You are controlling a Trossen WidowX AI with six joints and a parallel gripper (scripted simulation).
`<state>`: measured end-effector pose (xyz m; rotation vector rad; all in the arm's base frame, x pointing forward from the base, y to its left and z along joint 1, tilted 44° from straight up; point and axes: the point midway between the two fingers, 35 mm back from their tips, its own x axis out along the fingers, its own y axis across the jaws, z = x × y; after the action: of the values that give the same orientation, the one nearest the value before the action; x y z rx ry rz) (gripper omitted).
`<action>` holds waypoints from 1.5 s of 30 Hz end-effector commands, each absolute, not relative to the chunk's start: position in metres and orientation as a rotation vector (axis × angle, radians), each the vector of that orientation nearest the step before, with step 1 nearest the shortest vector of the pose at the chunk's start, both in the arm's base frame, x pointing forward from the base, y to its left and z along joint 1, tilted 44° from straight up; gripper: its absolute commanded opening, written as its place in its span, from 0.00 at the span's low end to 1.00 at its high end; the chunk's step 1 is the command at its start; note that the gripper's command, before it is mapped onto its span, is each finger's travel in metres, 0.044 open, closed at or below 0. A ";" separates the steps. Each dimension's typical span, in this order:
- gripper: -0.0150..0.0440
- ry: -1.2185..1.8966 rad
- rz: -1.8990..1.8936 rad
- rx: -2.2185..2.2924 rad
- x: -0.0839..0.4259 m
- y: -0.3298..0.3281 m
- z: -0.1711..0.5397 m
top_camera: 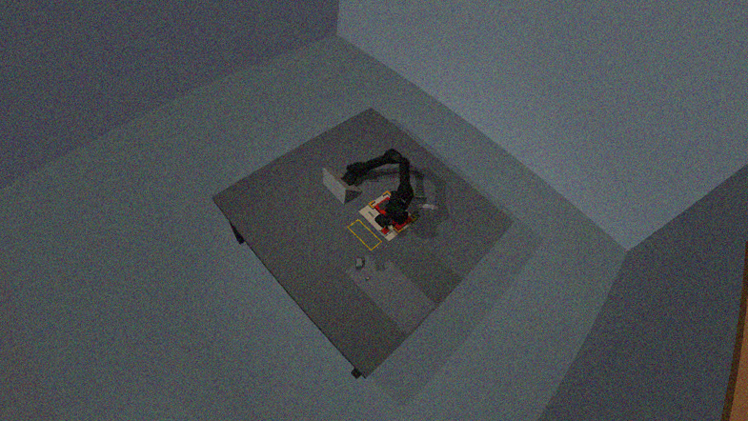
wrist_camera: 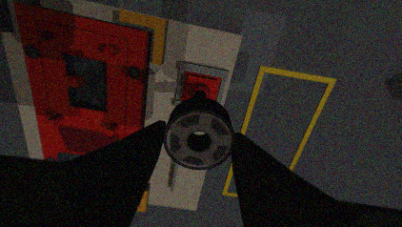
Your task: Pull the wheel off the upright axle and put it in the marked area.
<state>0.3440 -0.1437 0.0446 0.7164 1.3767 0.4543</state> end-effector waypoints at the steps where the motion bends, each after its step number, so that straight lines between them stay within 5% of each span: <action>1: 0.25 1.379 0.455 0.714 0.341 -0.147 0.040; 26: 0.25 1.384 0.452 0.706 0.271 -0.209 -0.023; 45: 0.25 1.383 0.452 0.706 0.280 -0.177 -0.060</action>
<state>0.2778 -0.1886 -0.0490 0.6976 1.3797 0.4489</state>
